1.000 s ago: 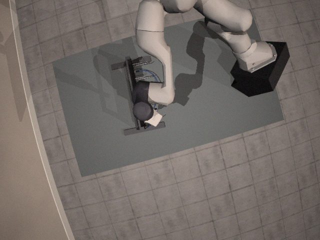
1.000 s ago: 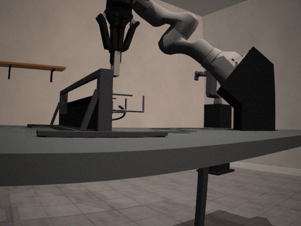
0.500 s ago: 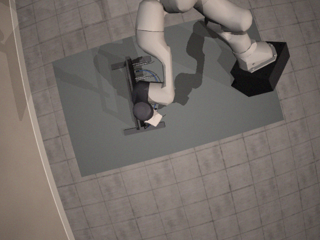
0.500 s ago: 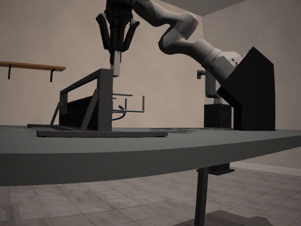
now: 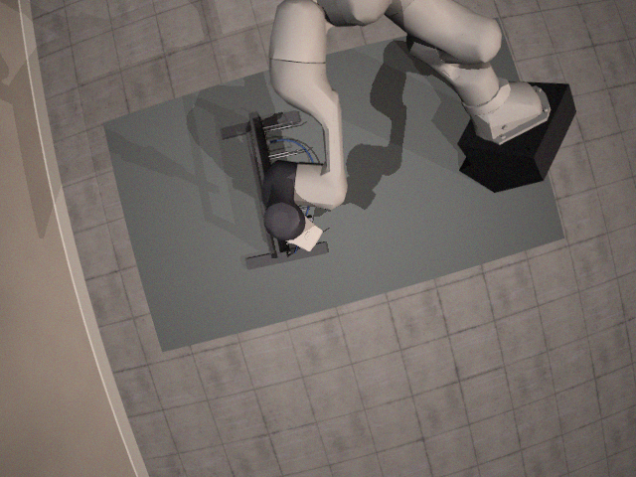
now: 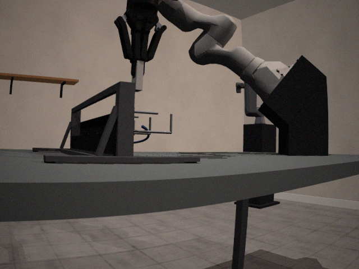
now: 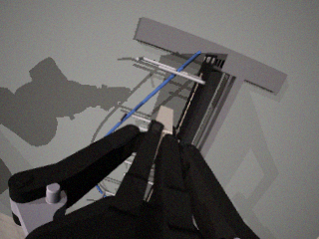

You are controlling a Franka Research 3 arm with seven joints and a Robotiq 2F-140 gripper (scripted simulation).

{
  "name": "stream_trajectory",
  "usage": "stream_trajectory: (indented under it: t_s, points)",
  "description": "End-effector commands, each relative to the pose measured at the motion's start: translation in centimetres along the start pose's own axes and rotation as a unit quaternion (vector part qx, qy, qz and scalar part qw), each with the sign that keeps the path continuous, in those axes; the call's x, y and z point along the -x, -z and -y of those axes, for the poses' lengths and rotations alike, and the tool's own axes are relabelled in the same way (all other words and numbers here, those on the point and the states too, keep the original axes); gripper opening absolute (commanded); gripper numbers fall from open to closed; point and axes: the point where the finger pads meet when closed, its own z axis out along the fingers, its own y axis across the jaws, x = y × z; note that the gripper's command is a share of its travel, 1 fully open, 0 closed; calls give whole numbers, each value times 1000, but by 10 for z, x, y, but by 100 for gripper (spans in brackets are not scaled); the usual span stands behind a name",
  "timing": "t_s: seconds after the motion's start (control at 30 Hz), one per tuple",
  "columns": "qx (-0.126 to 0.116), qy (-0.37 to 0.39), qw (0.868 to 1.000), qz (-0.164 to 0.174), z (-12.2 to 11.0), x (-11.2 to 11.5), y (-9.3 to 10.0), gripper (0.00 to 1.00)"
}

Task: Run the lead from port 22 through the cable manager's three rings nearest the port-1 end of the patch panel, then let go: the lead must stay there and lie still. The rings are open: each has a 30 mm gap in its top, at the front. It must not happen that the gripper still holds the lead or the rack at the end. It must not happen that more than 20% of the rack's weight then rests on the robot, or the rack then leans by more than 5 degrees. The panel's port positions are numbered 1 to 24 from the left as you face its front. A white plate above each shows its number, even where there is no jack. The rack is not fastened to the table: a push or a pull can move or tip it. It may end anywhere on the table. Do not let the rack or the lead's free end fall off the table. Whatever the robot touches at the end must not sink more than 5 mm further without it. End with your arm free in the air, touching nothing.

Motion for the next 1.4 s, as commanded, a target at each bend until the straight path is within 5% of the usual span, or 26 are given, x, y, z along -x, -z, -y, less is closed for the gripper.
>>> stream_trajectory:
  t_s: [0.0, 0.63, 0.73, 0.83, 0.9, 1.07, 1.23, 1.27, 1.37]
  points:
    - [-1, 3, 1000, 0, 2, 0, 1, 0]
    - [-1, 3, 1000, 1, 2, 3, 1, 0]
    - [1, 11, 1000, 4, 5, 36, 2, 0]
    - [2, 27, 1000, 8, 21, 102, 2, 0]
    - [2, 27, 1000, 8, 21, 102, 2, 0]
    - [-1, 57, 998, 4, 79, 195, 2, 0]
    - [-1, 67, 998, 0, 102, 214, 1, 0]
    - [-1, 67, 998, 0, 102, 214, 1, 20]
    - [-1, 67, 998, 0, 102, 214, 1, 20]
